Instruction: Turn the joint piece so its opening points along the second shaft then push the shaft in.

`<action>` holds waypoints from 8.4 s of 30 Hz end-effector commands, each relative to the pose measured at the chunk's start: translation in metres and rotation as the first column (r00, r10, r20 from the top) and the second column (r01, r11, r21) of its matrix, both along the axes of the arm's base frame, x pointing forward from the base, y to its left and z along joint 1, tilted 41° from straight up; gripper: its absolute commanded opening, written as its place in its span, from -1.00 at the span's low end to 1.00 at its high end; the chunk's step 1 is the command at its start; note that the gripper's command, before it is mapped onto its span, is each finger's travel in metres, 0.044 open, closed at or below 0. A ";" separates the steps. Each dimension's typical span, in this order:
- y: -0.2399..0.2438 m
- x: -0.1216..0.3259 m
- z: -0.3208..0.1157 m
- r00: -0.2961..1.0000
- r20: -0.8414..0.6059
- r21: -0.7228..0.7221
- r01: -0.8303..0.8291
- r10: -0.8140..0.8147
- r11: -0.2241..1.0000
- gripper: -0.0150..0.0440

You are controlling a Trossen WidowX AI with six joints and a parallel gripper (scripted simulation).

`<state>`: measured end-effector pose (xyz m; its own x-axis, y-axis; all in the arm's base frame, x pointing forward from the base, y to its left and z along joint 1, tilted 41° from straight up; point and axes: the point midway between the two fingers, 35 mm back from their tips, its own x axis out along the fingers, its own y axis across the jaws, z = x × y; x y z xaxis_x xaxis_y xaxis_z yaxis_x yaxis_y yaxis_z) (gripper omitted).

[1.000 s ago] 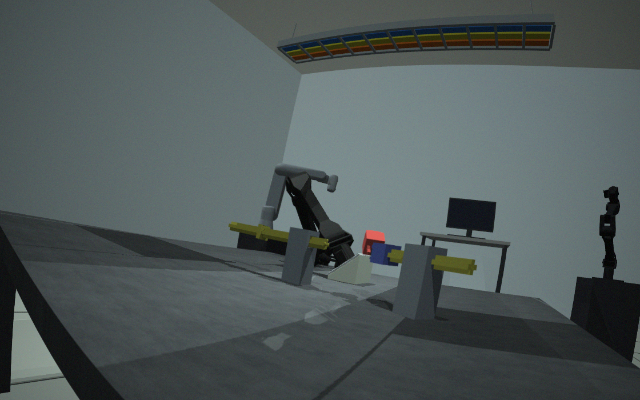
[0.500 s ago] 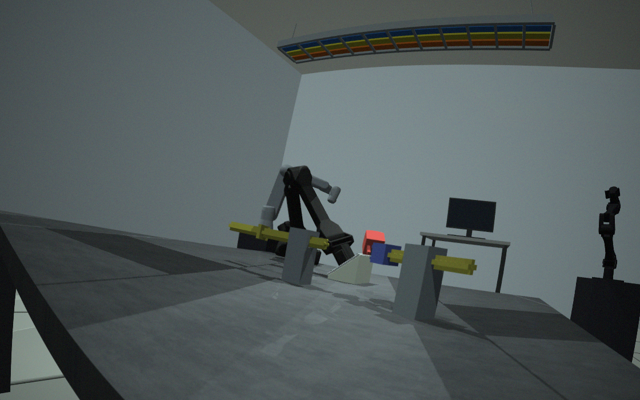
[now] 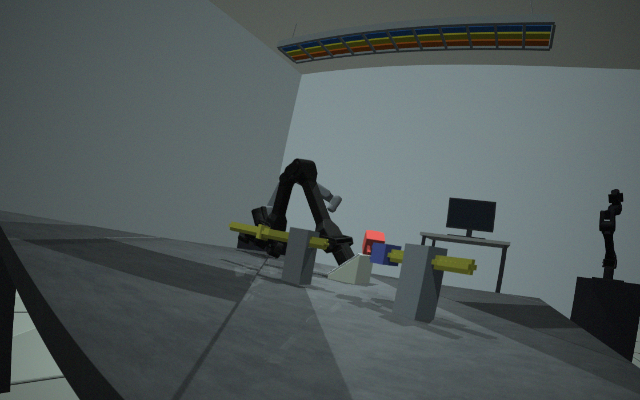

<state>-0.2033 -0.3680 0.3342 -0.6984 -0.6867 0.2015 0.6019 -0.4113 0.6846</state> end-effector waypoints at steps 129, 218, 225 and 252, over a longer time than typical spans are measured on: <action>0.583 0.455 -0.297 -0.449 0.076 0.808 0.551 0.890 0.209 1.00; 0.517 0.455 -0.373 -0.448 0.324 0.432 0.854 0.833 0.291 0.12; 0.517 0.455 -0.373 -0.448 0.324 0.432 0.854 0.833 0.291 0.12; 0.517 0.455 -0.373 -0.448 0.324 0.432 0.854 0.833 0.291 0.12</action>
